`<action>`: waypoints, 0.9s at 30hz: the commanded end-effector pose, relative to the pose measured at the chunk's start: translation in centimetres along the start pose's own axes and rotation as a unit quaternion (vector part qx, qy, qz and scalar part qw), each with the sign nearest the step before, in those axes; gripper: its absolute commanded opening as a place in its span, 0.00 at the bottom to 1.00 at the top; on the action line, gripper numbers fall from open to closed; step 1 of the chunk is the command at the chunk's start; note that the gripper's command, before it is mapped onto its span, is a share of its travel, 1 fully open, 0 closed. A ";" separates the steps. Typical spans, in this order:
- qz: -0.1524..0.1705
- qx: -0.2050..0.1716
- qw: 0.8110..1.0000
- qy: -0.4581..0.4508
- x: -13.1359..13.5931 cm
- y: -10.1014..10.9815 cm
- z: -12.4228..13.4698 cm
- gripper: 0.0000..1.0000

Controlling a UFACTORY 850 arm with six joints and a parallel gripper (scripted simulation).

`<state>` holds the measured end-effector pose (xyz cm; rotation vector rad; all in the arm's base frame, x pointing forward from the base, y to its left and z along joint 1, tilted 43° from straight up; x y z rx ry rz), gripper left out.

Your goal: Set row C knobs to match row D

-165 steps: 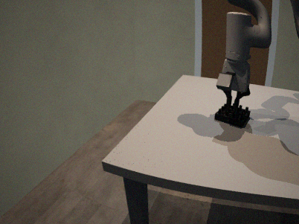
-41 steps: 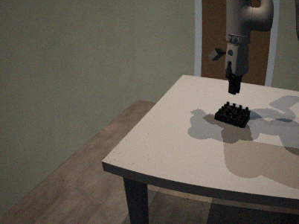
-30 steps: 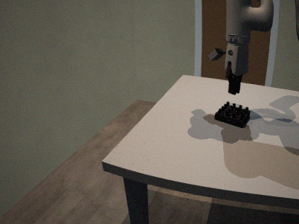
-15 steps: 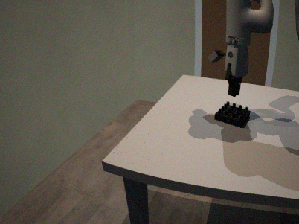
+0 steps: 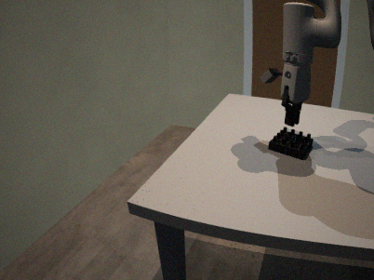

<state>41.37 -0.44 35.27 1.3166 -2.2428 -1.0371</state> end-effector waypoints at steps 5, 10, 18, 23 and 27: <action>0.000 0.001 1.000 0.000 0.0 -0.9 0.0 0.19; 0.000 0.001 1.000 0.000 -0.1 -1.5 0.0 0.19; 0.000 0.001 1.000 0.000 -0.1 -1.9 0.0 0.19; 0.000 0.001 1.000 0.000 -0.1 -2.1 0.0 0.19; 0.000 0.001 1.000 0.000 -0.1 -2.2 0.0 0.19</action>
Point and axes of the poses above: the point where the finger pads meet when closed, its own y axis back along the fingers, its own x axis across the jaws, z = x × y, the point moved 1 cm from there along y, back along the fingers, and after that the axes turned 1 degree about y, right-handed, at the moved point
